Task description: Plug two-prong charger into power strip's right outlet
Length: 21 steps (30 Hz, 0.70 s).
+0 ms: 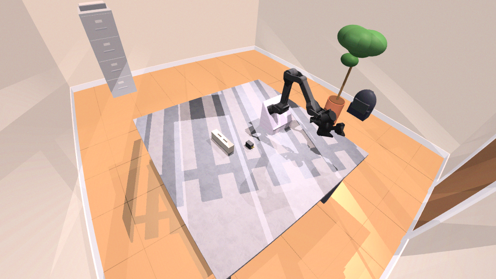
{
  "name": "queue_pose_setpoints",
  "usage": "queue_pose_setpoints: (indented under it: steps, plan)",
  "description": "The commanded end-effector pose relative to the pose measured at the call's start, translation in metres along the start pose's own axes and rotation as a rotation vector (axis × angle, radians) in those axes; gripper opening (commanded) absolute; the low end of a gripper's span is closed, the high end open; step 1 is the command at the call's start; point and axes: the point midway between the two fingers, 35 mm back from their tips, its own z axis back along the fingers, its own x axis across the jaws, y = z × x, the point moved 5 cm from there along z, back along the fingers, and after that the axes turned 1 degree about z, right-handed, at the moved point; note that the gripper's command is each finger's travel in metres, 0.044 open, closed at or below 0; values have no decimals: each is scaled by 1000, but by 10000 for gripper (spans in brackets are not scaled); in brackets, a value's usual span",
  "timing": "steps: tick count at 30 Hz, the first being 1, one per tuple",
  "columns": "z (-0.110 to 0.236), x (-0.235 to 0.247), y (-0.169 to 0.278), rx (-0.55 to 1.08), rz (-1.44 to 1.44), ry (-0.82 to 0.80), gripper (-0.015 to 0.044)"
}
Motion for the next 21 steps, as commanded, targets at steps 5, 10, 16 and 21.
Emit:
queue_pose_setpoints:
  steps: [5, 10, 16, 21]
  plan:
    - [-1, 23, 29, 85, -26, -91, 440]
    - [2, 34, 48, 145, -49, -134, 440]
    - [7, 48, 70, 218, -84, -185, 440]
    - [14, 61, 88, 280, -121, -228, 440]
